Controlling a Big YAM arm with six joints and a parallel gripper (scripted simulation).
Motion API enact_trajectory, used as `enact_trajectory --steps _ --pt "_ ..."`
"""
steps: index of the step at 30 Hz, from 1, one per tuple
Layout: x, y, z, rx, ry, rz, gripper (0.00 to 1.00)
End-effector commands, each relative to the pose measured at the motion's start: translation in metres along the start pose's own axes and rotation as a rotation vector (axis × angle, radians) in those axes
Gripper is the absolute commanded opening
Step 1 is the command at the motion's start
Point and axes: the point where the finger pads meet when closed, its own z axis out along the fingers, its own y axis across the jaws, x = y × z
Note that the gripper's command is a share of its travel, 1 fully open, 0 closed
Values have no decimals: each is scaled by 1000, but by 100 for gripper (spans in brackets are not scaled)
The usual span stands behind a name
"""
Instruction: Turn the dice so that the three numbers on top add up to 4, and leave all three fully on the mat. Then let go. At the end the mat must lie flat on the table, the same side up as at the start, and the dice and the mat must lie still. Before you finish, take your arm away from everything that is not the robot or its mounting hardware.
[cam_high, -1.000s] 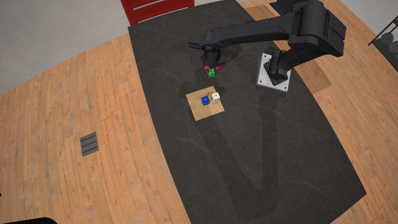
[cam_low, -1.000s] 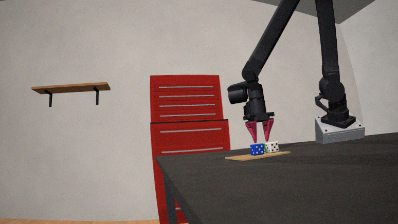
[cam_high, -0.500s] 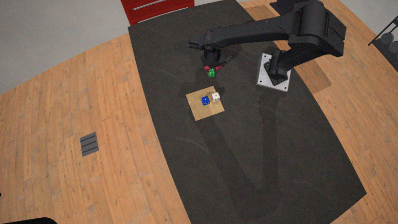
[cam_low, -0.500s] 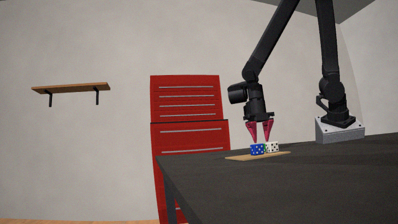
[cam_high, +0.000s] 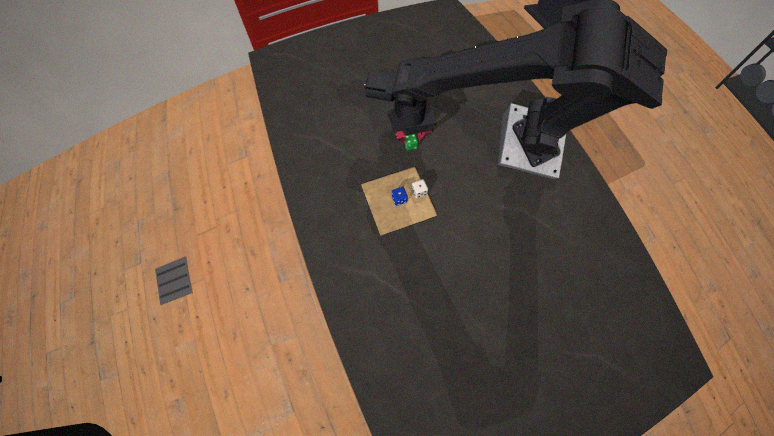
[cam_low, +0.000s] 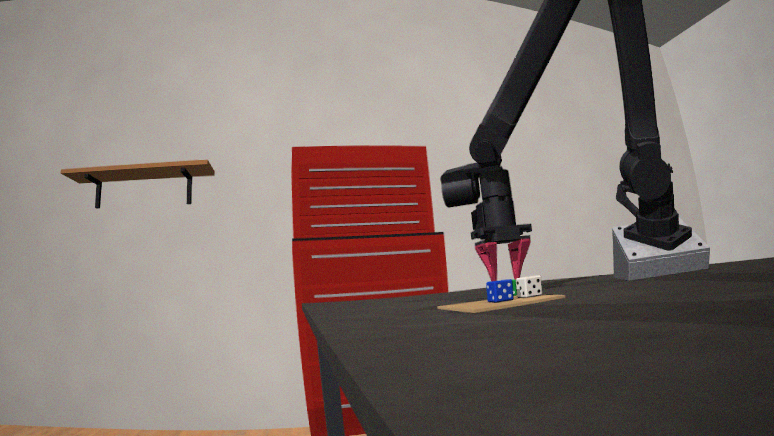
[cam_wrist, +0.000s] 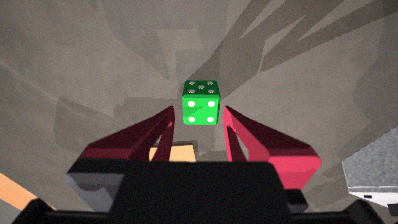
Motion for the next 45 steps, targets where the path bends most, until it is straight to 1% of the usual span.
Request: enact_trajectory --steps 1,4,6,7,9,11,13,16,18,45 --pt "0 3 8 -5 -1 4 45" --pt "-1 2 14 -7 -1 8 45" --pt "-1 2 14 -7 -1 8 45" --pt "-6 3 11 -20 -8 19 45" --pt "0 3 20 -5 0 4 45" --pt "0 3 22 -5 0 4 45" --pt "-5 1 22 -11 -4 19 45" --pt "-3 6 17 -28 -13 8 45" --pt "-2 5 17 -22 -10 5 45" --pt "-2 5 17 -22 -10 5 45"
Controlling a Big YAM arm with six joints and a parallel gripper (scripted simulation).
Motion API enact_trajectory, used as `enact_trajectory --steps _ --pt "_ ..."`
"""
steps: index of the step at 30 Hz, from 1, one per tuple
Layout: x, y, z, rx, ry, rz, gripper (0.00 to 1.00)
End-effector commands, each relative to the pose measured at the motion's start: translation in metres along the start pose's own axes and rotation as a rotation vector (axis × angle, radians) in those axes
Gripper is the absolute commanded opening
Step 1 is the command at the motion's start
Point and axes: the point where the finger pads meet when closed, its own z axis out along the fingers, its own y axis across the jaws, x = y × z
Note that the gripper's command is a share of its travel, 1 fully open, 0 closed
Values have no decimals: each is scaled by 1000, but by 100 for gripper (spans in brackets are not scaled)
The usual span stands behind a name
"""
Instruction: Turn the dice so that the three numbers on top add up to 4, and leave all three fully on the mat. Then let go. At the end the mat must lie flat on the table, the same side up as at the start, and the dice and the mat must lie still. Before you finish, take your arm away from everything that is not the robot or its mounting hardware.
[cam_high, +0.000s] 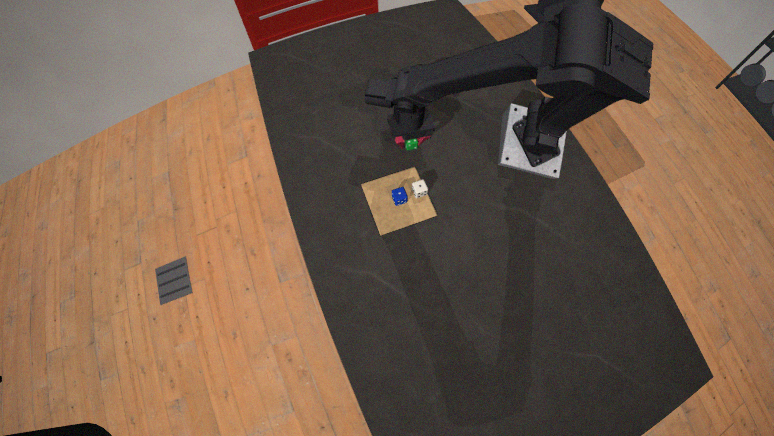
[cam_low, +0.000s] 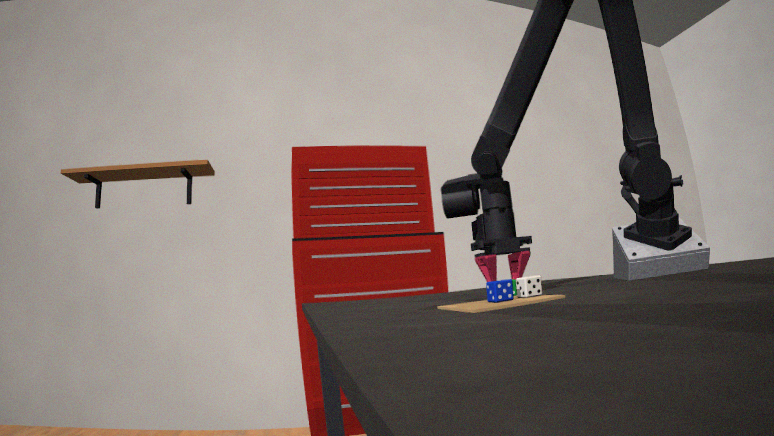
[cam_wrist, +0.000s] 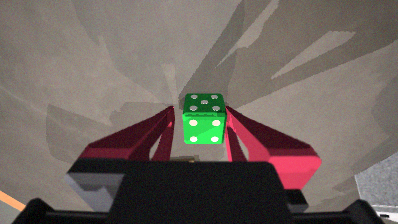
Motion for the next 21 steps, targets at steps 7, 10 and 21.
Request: enact_trajectory --steps 7,10,21 --pt "-1 2 -4 -18 -8 2 45" --pt "-1 2 -4 -18 -8 2 26" --pt "-1 2 -4 -18 -8 2 26"
